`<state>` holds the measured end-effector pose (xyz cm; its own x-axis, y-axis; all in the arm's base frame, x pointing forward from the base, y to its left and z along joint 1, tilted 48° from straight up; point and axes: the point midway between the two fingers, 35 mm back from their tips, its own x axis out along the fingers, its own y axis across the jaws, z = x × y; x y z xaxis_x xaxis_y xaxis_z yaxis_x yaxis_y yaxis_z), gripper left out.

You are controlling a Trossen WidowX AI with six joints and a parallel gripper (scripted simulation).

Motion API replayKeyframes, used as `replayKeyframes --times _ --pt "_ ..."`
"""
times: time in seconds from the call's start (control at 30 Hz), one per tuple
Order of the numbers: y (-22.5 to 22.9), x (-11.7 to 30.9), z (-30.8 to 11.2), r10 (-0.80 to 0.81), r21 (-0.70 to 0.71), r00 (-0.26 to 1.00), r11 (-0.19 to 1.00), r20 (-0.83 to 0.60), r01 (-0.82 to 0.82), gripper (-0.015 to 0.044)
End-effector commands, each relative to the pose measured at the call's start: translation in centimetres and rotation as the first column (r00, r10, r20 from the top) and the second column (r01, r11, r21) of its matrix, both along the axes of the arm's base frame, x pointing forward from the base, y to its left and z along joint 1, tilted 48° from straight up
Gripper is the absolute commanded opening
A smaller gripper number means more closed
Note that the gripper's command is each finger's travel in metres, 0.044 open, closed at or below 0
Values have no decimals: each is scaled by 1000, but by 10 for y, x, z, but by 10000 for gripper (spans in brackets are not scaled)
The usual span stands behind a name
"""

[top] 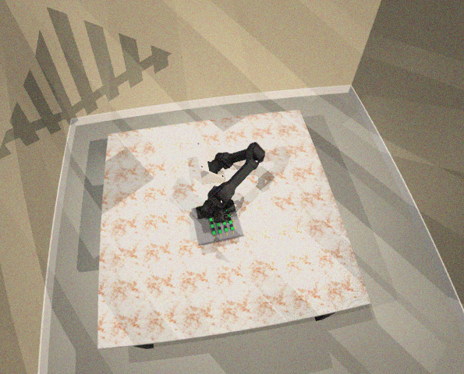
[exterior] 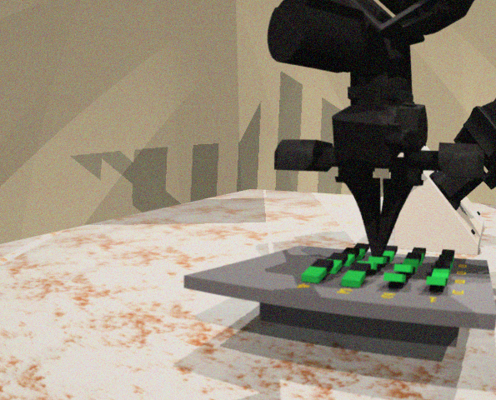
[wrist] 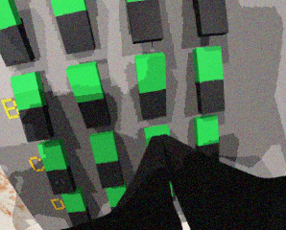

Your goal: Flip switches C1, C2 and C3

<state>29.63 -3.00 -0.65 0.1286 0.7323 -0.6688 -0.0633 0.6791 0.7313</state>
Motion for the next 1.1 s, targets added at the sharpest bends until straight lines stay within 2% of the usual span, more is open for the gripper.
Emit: replayKeyframes --times 0.0,0.43,0.63,1.07 --pt "1 0 0 -4 4 1000 1000 -3 4 0" --pt "2 0 -2 -4 4 1000 1000 -3 4 0" --pt "-44 -10 39 -22 3 1000 1000 12 22 0" --pt "-41 -2 59 -23 4 1000 1000 13 23 0"
